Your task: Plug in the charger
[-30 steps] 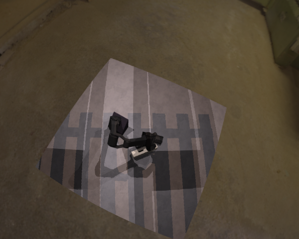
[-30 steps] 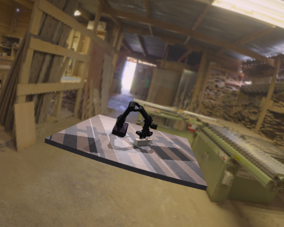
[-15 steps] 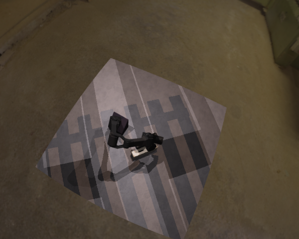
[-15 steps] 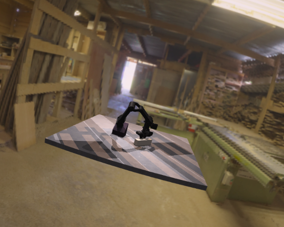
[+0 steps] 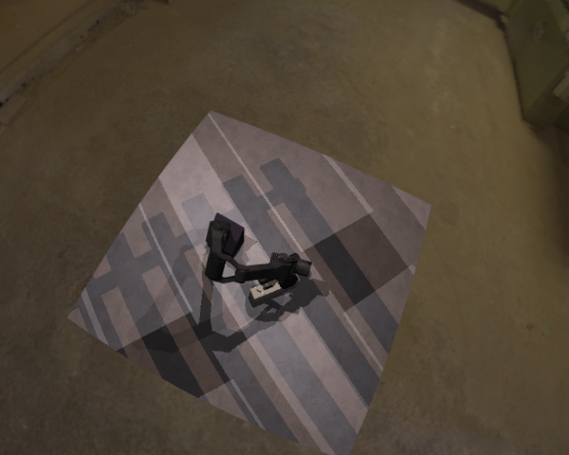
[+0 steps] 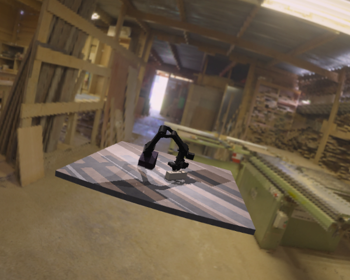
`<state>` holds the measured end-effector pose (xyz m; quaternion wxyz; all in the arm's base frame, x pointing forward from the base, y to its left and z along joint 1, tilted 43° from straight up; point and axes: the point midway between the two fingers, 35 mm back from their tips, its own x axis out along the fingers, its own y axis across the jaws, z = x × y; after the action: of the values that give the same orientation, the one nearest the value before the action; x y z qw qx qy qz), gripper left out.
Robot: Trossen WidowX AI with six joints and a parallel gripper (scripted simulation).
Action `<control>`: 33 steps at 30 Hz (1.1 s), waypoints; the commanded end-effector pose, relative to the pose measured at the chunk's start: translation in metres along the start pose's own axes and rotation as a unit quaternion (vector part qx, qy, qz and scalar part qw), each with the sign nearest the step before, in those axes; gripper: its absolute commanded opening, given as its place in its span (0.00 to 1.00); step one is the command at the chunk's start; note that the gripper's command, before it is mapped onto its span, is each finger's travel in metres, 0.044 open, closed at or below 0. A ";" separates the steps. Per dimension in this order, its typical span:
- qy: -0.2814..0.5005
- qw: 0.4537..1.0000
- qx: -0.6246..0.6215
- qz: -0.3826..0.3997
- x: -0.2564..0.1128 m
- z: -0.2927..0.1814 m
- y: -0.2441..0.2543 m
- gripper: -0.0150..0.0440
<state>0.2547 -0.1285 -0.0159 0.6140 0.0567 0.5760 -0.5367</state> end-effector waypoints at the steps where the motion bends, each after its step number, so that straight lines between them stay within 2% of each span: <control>1: -0.012 1.000 0.015 0.001 0.001 0.015 0.000 0.25; 33: -0.012 1.000 0.015 0.001 0.002 0.013 0.000 0.25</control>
<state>0.2564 -0.1308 -0.0156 0.6141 0.0573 0.5757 -0.5368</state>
